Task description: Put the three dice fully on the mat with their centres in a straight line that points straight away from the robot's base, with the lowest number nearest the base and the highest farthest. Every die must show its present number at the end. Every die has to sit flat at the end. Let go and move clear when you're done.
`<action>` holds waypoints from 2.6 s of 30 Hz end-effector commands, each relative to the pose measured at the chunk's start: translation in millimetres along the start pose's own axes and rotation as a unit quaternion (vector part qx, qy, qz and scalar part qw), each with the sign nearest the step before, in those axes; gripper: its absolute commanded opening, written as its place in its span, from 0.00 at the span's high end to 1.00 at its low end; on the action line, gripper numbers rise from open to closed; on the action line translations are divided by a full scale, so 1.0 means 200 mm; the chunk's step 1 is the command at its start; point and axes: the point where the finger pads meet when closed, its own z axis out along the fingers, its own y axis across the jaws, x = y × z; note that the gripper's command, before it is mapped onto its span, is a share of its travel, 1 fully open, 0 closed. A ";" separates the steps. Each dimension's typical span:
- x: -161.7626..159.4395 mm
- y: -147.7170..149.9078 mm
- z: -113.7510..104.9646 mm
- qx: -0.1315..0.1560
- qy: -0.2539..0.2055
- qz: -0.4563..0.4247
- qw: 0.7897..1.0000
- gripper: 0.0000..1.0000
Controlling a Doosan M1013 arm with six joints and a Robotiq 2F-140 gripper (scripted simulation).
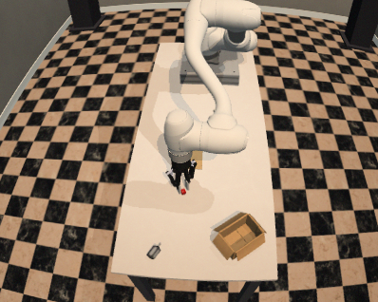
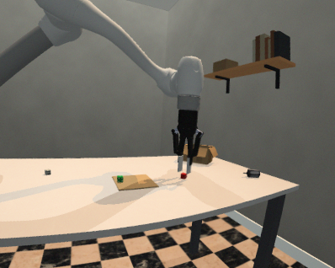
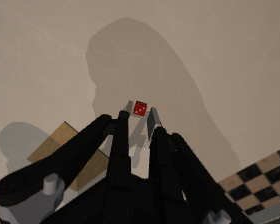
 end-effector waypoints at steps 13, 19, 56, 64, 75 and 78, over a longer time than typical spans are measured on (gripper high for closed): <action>0.00 0.00 0.08 0.000 0.001 0.000 1.000 0.71; 0.00 0.00 0.11 0.000 0.001 0.000 1.000 0.71; 0.00 0.00 0.12 0.000 0.001 0.000 1.000 0.71; 0.00 0.00 0.12 0.000 0.001 0.000 1.000 0.82; 0.00 0.00 0.12 0.000 0.001 0.000 1.000 0.82; 0.00 0.00 0.12 0.000 0.001 0.000 1.000 0.82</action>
